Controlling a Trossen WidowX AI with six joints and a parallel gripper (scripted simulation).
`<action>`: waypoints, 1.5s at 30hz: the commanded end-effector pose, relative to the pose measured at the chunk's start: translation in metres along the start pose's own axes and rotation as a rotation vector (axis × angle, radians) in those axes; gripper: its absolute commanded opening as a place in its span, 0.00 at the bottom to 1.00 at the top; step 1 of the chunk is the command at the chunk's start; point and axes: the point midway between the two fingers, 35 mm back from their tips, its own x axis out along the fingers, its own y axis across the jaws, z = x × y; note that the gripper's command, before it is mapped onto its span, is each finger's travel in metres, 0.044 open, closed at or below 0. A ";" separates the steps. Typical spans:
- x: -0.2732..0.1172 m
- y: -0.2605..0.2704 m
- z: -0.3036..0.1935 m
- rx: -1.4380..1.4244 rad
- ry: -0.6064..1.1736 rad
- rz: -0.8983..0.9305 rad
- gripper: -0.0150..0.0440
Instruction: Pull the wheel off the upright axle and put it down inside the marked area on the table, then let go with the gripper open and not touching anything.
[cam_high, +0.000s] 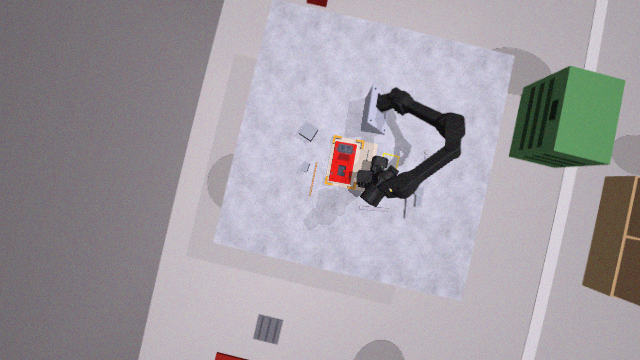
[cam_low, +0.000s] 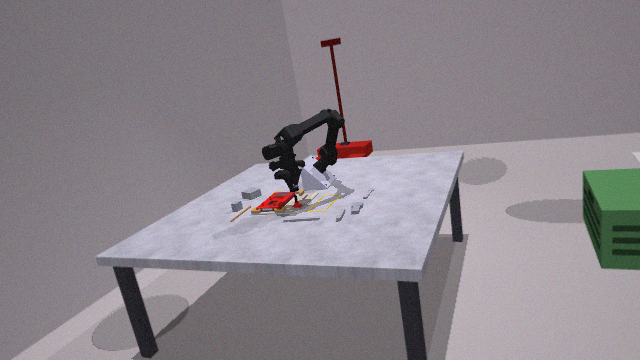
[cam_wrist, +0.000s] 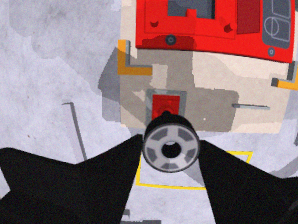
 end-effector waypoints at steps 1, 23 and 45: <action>-0.017 0.000 0.000 -0.005 -0.006 0.002 0.25; -0.017 -0.042 -0.078 -0.001 -0.003 0.001 0.25; 0.008 -0.060 -0.102 -0.003 -0.001 -0.001 0.25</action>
